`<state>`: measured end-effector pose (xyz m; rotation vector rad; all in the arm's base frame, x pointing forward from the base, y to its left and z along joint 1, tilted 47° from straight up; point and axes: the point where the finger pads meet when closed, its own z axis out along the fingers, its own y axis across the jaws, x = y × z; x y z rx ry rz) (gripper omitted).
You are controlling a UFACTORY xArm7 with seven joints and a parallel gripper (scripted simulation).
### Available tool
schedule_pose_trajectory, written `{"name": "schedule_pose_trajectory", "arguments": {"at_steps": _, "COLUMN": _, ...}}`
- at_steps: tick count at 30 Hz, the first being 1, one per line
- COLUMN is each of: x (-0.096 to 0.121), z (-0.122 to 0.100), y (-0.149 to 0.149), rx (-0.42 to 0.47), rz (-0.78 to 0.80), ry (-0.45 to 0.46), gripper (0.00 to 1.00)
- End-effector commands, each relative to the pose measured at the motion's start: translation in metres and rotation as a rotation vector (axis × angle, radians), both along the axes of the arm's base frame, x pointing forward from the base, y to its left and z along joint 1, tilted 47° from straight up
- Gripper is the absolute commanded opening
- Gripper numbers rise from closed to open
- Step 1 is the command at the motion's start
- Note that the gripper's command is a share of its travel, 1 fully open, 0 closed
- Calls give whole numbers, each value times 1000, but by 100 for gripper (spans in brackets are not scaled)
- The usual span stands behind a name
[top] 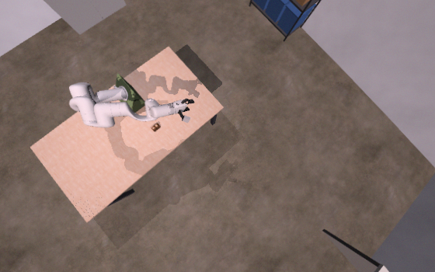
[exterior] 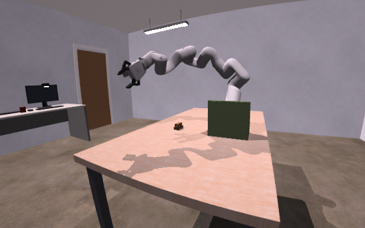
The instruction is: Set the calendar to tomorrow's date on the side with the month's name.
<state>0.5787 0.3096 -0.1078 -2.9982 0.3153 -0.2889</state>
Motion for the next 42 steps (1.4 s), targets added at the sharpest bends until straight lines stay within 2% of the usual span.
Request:
{"name": "schedule_pose_trajectory", "arguments": {"at_steps": 1, "x": 1, "z": 2, "y": 3, "rx": 4, "rz": 3, "ry": -4, "gripper": 100}}
{"name": "schedule_pose_trajectory", "arguments": {"at_steps": 19, "x": -1, "z": 2, "y": 0, "rx": -7, "rz": 7, "ry": -1, "gripper": 100}}
{"name": "schedule_pose_trajectory", "arguments": {"at_steps": 21, "x": -12, "z": 0, "y": -17, "rx": -71, "rz": 26, "ry": 16, "gripper": 100}}
{"name": "schedule_pose_trajectory", "arguments": {"at_steps": 23, "x": -30, "z": 0, "y": -50, "rx": -180, "rz": 51, "ry": 44, "gripper": 100}}
{"name": "schedule_pose_trajectory", "arguments": {"at_steps": 25, "x": -34, "z": 1, "y": -57, "rx": -201, "rz": 55, "ry": 49, "gripper": 100}}
{"name": "schedule_pose_trajectory", "arguments": {"at_steps": 26, "x": -43, "z": 3, "y": -77, "rx": -262, "rz": 64, "ry": 65, "gripper": 100}}
{"name": "schedule_pose_trajectory", "arguments": {"at_steps": 28, "x": -48, "z": 5, "y": -86, "rx": -287, "rz": 67, "ry": 71, "gripper": 100}}
{"name": "schedule_pose_trajectory", "arguments": {"at_steps": 29, "x": -59, "z": 10, "y": -111, "rx": -356, "rz": 72, "ry": 90, "gripper": 100}}
{"name": "schedule_pose_trajectory", "arguments": {"at_steps": 31, "x": -63, "z": 12, "y": -120, "rx": -380, "rz": 73, "ry": 97, "gripper": 100}}
{"name": "schedule_pose_trajectory", "arguments": {"at_steps": 32, "x": -74, "z": 19, "y": -144, "rx": -444, "rz": 73, "ry": 115, "gripper": 100}}
{"name": "schedule_pose_trajectory", "arguments": {"at_steps": 34, "x": -74, "z": 19, "y": -144, "rx": -444, "rz": 73, "ry": 115, "gripper": 100}}
{"name": "schedule_pose_trajectory", "arguments": {"at_steps": 35, "x": -80, "z": 23, "y": -157, "rx": -476, "rz": 72, "ry": 125, "gripper": 100}}
{"name": "schedule_pose_trajectory", "arguments": {"at_steps": 36, "x": -96, "z": 35, "y": -190, "rx": -557, "rz": 66, "ry": 152, "gripper": 100}}
{"name": "schedule_pose_trajectory", "arguments": {"at_steps": 39, "x": -99, "z": 37, "y": -195, "rx": -568, "rz": 65, "ry": 156, "gripper": 100}}
{"name": "schedule_pose_trajectory", "arguments": {"at_steps": 40, "x": -117, "z": 51, "y": -230, "rx": -653, "rz": 53, "ry": 188, "gripper": 100}}
{"name": "schedule_pose_trajectory", "arguments": {"at_steps": 42, "x": -119, "z": 52, "y": -232, "rx": -653, "rz": 53, "ry": 188, "gripper": 100}}
